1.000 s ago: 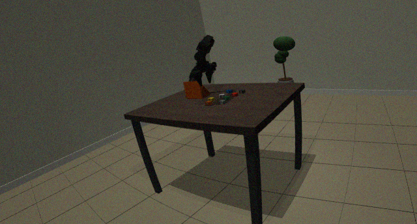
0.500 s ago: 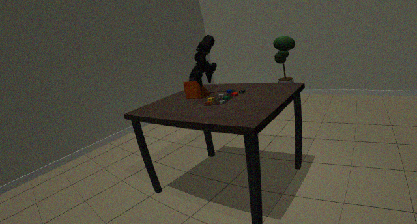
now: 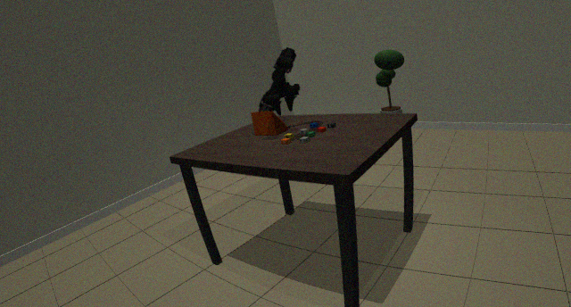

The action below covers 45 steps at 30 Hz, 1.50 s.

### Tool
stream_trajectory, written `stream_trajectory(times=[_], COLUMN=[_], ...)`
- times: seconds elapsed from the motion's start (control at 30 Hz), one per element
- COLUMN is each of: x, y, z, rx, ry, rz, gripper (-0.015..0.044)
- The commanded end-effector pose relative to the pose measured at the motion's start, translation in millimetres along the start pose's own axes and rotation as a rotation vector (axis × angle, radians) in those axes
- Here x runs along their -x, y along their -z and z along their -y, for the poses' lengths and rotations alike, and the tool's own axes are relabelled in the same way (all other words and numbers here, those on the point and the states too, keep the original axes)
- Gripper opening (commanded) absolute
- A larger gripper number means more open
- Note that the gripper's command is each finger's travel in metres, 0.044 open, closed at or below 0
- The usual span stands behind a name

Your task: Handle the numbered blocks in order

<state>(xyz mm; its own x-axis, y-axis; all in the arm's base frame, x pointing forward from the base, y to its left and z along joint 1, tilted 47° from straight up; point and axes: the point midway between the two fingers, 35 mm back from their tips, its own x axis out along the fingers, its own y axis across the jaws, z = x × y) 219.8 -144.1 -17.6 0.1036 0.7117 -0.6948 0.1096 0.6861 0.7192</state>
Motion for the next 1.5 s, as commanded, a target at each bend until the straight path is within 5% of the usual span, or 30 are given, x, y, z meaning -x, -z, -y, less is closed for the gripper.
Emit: stream_trajectory(times=[0.0,0.33,0.57,1.3,1.47], x=[0.5,0.7,0.3,0.4,2.0], y=[0.0,-0.9,-18.9,-19.3,-20.7], z=[-1.9,-4.3,-79.1,-81.5,-149.4], rx=[-0.003,-0.003,-0.003,-0.003,-0.006], ry=[0.002,0.002,-0.003,-0.002,0.002], rz=[0.006,0.006,0.005,0.005,0.006], gripper=[0.0400,0.0400,0.0400,0.0400,0.0400])
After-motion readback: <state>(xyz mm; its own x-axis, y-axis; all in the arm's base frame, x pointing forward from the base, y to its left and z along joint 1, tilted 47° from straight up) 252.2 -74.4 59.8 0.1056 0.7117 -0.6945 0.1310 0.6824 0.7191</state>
